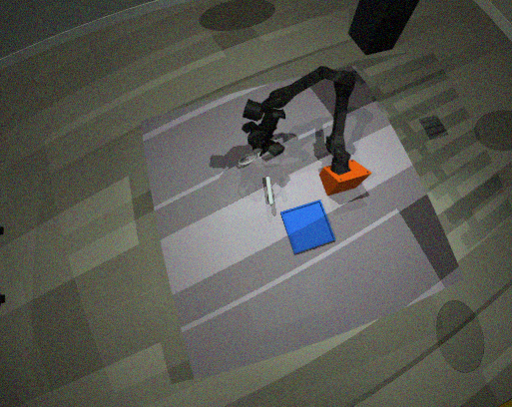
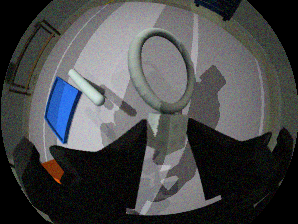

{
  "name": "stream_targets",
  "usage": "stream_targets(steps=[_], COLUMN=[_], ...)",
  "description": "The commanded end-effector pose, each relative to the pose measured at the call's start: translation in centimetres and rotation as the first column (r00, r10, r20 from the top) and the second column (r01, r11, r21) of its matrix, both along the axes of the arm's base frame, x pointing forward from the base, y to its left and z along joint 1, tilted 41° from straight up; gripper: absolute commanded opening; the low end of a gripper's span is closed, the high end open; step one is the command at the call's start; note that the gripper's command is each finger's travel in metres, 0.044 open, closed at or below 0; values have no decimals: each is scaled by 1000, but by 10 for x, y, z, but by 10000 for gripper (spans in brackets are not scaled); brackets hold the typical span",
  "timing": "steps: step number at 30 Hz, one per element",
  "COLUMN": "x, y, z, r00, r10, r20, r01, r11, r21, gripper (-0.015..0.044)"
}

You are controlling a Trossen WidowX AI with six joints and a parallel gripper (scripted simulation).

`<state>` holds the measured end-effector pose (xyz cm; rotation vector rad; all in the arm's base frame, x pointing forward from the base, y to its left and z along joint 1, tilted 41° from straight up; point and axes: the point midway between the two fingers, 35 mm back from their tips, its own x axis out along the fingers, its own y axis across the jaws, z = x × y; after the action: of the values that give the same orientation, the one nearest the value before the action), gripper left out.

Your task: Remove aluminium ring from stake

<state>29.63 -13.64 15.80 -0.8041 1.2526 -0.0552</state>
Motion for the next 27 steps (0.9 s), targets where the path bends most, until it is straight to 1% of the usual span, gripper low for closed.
stream_targets(steps=[1, 14, 27], x=[-5, -19, -34], y=[-3, -16, -27], z=[4, 15, 28], r00=[998, 960, 880], r10=[64, 271, 452], r20=[-7, -66, -148], r01=[-64, -277, -474], r11=[998, 956, 858], r21=[-16, -99, -198], gripper=[0, 0, 0])
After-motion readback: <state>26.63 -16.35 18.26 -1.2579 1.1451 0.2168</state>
